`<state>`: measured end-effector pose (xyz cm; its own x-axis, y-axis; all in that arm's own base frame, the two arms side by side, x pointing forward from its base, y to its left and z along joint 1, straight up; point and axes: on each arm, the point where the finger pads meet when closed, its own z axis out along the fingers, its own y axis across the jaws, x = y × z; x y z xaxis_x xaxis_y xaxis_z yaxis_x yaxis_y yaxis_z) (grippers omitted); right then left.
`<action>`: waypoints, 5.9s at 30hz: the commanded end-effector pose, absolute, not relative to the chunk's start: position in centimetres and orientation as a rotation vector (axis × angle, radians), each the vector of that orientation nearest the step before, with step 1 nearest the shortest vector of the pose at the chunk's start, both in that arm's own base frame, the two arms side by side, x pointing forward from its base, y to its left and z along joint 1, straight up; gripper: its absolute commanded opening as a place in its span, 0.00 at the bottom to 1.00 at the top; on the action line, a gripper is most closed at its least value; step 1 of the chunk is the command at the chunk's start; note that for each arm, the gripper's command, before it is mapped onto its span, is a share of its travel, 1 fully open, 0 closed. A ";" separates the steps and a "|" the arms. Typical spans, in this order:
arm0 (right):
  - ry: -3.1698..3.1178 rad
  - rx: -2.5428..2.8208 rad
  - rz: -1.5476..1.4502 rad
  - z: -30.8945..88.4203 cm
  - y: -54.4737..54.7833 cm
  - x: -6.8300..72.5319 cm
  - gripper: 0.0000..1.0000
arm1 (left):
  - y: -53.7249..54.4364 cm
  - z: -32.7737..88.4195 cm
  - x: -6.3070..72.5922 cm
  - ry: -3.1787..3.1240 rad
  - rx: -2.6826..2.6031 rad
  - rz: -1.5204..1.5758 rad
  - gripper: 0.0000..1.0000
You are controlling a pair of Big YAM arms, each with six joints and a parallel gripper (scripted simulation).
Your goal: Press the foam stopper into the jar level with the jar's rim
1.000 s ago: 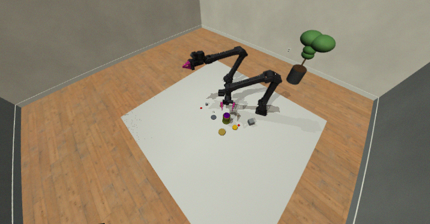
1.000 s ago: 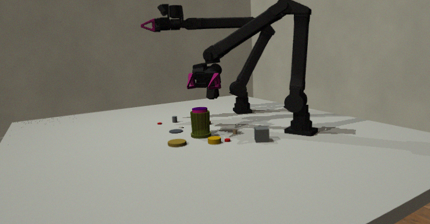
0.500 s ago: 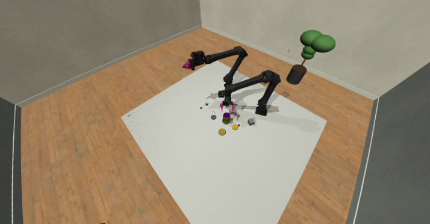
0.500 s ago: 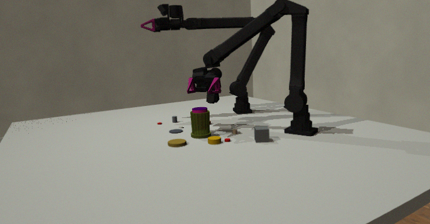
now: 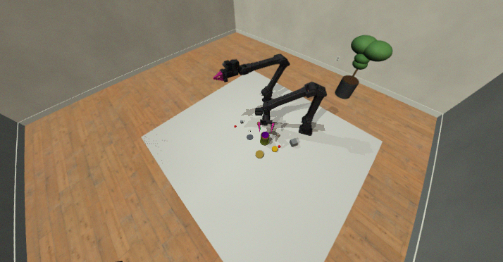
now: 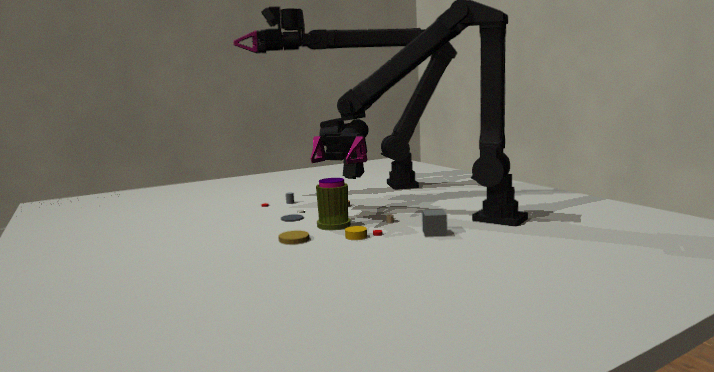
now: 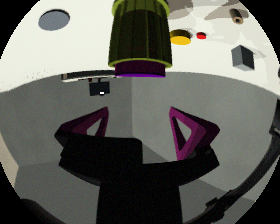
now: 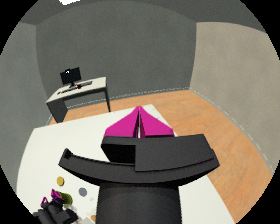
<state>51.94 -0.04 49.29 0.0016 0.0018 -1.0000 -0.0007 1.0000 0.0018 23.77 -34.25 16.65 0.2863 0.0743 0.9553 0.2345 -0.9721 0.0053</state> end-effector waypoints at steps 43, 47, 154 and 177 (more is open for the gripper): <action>1.565 0.012 0.003 49.8 -0.3 52.0 0.00 | -34.4 10.5 23.7 -0.279 -2.407 -1.778 0.98; 1.565 0.012 0.003 49.8 -0.3 52.0 0.00 | -34.3 10.0 23.6 -0.276 -2.406 -1.777 0.98; 2.049 -0.362 0.222 38.6 20.3 54.8 0.00 | -34.7 9.3 23.5 -0.323 -2.430 -1.804 0.64; 2.256 -0.576 0.260 32.4 28.6 51.6 0.00 | -34.7 9.3 23.5 -0.323 -2.430 -1.804 0.64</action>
<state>50.84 26.54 30.23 -0.6105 -0.3181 -0.7253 -0.4631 0.8863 0.0011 23.76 -34.20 8.50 0.2870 0.0693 0.9554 0.2340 -0.9722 0.0003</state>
